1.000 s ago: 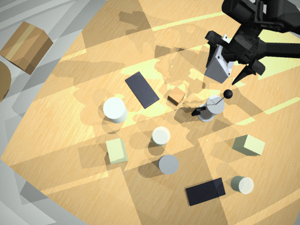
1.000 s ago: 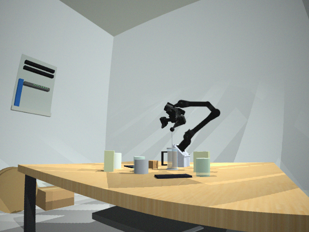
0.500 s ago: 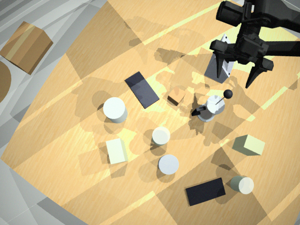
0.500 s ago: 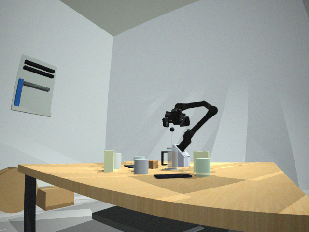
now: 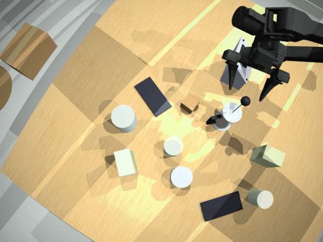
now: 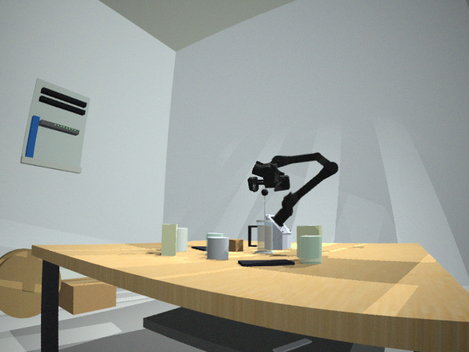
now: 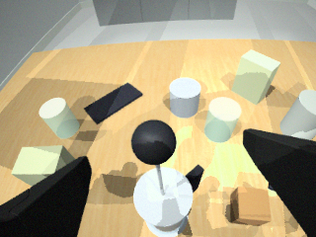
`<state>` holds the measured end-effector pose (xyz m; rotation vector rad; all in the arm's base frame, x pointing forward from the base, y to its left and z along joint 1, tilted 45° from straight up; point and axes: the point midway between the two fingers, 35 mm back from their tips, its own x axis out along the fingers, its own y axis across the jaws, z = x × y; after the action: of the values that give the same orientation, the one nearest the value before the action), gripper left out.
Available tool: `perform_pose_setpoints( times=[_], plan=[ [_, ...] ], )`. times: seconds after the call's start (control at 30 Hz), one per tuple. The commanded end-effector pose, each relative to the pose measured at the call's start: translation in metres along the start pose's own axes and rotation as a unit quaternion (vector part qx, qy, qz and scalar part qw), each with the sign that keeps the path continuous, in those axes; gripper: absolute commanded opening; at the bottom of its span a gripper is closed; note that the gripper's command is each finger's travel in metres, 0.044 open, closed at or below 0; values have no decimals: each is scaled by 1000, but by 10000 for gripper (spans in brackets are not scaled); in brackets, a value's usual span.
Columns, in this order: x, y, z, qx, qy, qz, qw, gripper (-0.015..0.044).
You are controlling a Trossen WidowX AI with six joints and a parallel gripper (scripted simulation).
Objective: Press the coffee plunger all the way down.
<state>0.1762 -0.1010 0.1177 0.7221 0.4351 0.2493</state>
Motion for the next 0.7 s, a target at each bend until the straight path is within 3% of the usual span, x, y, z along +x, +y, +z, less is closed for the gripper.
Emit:
perform_pose_setpoints(
  times=[0.0, 0.4, 0.67],
  plan=[
    [5, 2, 0, 0, -3, 1, 1000, 440],
    [20, 7, 4, -2, -8, 12, 1000, 440],
    [20, 7, 4, -2, -8, 12, 1000, 230]
  ],
)
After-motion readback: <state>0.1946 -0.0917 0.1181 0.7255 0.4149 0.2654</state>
